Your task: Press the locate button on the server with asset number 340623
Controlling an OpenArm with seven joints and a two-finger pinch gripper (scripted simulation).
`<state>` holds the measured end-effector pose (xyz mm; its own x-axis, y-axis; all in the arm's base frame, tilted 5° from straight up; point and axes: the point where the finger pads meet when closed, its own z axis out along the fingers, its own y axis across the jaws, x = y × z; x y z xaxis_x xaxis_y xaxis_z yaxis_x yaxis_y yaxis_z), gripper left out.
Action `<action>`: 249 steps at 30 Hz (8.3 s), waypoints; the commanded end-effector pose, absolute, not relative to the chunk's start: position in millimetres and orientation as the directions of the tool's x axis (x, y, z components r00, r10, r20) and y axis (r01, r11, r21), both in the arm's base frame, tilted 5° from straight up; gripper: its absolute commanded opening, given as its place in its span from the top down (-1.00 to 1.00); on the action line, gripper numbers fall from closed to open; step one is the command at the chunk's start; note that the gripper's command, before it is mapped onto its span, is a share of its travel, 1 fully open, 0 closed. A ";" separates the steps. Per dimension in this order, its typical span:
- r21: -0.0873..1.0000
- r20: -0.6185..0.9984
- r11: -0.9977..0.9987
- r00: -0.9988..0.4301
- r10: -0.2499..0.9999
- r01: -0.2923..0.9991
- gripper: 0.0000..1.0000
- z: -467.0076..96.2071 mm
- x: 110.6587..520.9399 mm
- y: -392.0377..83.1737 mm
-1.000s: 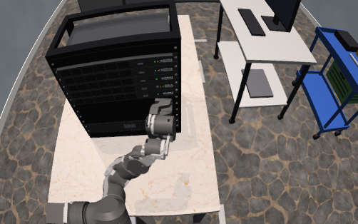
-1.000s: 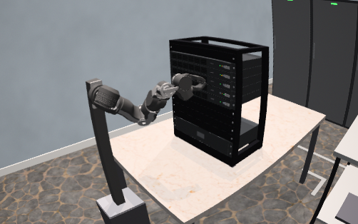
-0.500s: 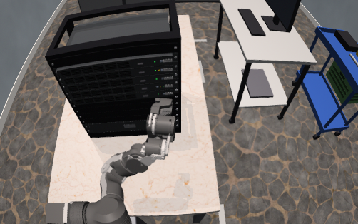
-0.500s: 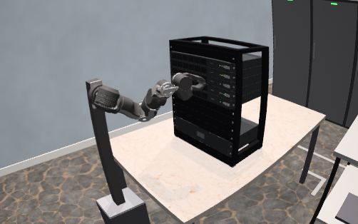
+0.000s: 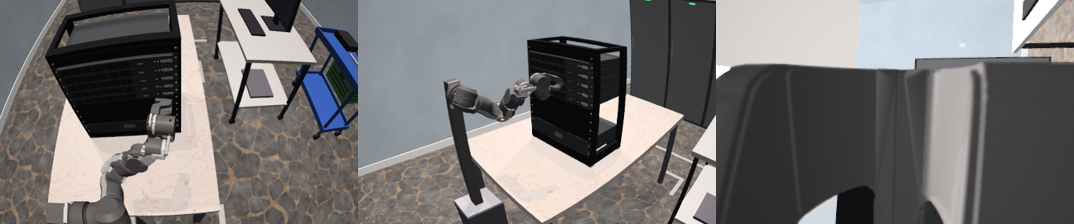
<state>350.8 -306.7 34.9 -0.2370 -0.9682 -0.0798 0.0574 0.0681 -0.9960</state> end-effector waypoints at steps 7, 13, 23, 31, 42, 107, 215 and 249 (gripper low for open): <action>-0.997 -0.057 0.055 -0.036 -0.998 0.061 1.00 34.9 350.8 -306.6; -0.997 -0.057 0.055 -0.036 -0.998 0.061 1.00 34.9 350.8 -306.6; -0.997 -0.057 0.055 -0.036 -0.998 0.061 1.00 35.0 351.5 -306.7; -0.997 -0.057 0.055 -0.036 -0.998 0.061 1.00 35.4 359.2 -307.0; -0.997 -0.057 0.055 -0.036 -0.998 0.061 1.00 36.4 375.5 -307.6; -0.997 -0.057 0.055 -0.036 -0.998 0.061 1.00 39.6 430.1 -309.8; -0.997 -0.057 0.055 -0.036 -0.998 0.061 1.00 42.7 482.4 -311.9; -0.997 -0.057 0.055 -0.036 -0.998 0.061 1.00 42.8 484.4 -311.9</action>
<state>484.4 -311.3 38.9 -0.0327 -0.9976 -0.0606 0.0513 0.0589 -0.9969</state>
